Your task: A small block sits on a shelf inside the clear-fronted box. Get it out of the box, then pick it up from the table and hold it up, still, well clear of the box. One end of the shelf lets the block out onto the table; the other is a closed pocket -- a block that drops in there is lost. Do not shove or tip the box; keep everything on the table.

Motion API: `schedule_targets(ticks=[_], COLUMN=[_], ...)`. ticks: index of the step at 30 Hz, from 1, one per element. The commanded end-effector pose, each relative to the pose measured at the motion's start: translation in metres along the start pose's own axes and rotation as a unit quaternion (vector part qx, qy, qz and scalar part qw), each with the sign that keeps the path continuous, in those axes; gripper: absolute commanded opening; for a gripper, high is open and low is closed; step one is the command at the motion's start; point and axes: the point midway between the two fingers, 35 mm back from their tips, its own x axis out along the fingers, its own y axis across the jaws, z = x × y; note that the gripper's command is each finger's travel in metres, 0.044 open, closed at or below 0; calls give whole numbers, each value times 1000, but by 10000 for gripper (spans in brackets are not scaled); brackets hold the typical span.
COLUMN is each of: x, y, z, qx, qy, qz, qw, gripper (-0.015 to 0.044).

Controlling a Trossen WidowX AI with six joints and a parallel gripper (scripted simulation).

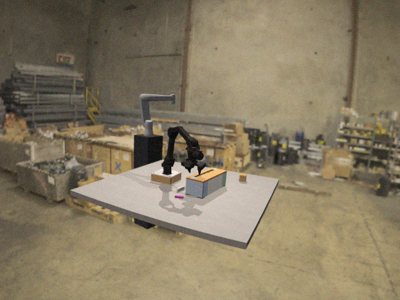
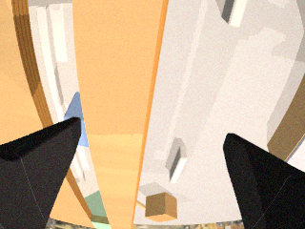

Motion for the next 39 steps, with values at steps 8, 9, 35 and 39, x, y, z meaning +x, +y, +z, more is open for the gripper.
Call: schedule_targets(ticks=[8,9,35,39], x=[18,19,45,49], y=[1,1,2,2], z=[4,4,-5,-16], qx=[2,2,-1,-1], qy=[3,3,1,2], qz=[-1,-1,-1,-1], qw=[1000,1000,1000,1000], gripper=[400,400,400,400])
